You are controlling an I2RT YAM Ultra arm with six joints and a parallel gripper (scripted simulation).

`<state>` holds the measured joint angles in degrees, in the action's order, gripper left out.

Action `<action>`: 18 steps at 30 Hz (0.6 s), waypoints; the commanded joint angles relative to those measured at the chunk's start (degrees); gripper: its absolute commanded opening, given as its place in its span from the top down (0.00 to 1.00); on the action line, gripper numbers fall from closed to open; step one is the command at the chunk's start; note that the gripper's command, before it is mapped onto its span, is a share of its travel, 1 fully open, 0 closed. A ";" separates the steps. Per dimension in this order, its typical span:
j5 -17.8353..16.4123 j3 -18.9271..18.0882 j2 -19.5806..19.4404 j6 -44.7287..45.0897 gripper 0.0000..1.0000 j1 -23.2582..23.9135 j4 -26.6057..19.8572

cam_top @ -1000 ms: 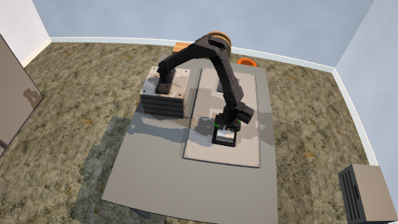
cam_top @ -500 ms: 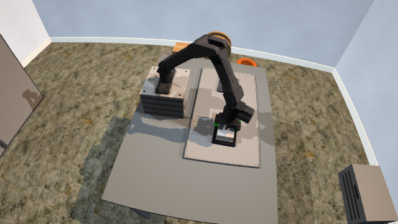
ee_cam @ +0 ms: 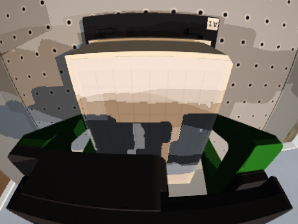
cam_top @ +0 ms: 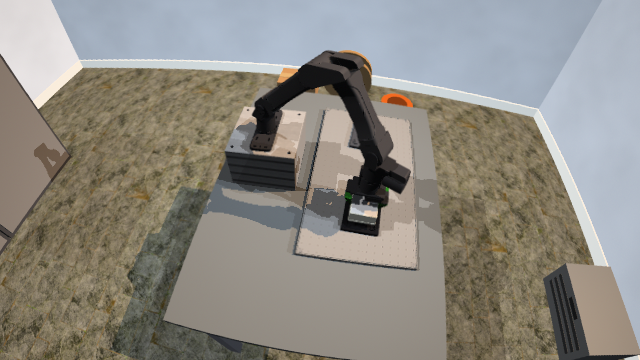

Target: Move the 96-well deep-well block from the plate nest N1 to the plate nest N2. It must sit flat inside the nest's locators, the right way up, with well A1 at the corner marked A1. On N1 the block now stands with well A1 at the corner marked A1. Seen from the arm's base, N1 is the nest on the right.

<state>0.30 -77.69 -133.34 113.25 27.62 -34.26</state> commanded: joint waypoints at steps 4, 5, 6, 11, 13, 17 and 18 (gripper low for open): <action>-0.05 -0.80 2.76 0.11 1.00 0.01 -2.84; -0.05 -0.80 2.76 0.11 1.00 0.01 -2.84; -0.05 -0.80 2.76 0.11 1.00 0.01 -2.84; -0.05 -1.12 3.88 0.11 1.00 0.00 -4.27; -0.05 -1.27 4.32 0.10 1.00 0.00 -4.85; -0.05 -1.58 5.18 0.10 1.00 0.00 -6.03; -0.05 -1.67 5.39 0.10 1.00 0.00 -6.33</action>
<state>0.30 -78.43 -129.71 113.25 27.62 -38.81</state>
